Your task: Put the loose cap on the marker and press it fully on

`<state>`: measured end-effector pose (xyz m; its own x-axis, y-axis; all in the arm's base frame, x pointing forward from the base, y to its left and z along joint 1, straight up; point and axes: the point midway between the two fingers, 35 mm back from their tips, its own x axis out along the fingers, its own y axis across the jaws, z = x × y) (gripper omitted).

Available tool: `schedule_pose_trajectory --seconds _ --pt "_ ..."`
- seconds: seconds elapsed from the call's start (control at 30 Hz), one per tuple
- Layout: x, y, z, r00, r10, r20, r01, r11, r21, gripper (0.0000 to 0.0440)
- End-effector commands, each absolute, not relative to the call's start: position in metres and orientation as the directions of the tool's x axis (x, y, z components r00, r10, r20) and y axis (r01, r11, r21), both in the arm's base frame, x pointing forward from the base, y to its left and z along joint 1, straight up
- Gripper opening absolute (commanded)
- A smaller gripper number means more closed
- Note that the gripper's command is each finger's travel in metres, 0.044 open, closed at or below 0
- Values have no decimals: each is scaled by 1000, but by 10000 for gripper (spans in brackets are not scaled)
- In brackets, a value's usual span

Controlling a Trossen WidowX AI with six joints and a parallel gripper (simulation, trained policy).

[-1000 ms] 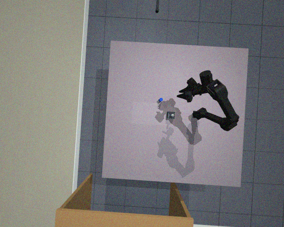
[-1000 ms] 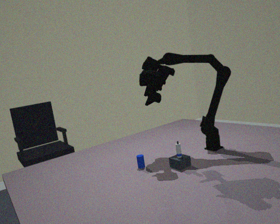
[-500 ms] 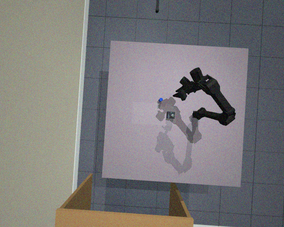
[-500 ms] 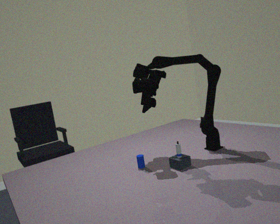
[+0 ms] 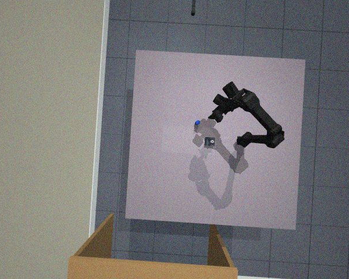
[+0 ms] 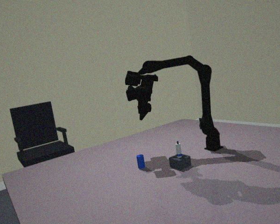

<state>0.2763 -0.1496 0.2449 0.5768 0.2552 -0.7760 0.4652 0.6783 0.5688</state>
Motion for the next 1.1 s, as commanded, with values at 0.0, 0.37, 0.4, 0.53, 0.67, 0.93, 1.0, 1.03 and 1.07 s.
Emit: schedule_pose_trajectory --seconds 0.0,0.37,0.4,0.53,0.67,0.93,1.0,1.03,1.07 --pt "283 -154 234 531 266 -804 474 693 542 317" --pt "295 -158 213 439 277 -855 485 728 485 315" --pt "296 -159 212 431 277 -859 485 731 479 315" --pt "299 -161 205 399 277 -874 487 744 457 314" --pt "303 -162 198 367 274 -889 488 757 435 313" --pt "310 -165 186 307 263 -915 488 782 388 312" --pt "312 -166 183 293 259 -920 487 788 377 311" --pt "312 -166 182 286 257 -923 487 791 371 311" --pt "313 -166 181 279 255 -926 487 794 365 311"
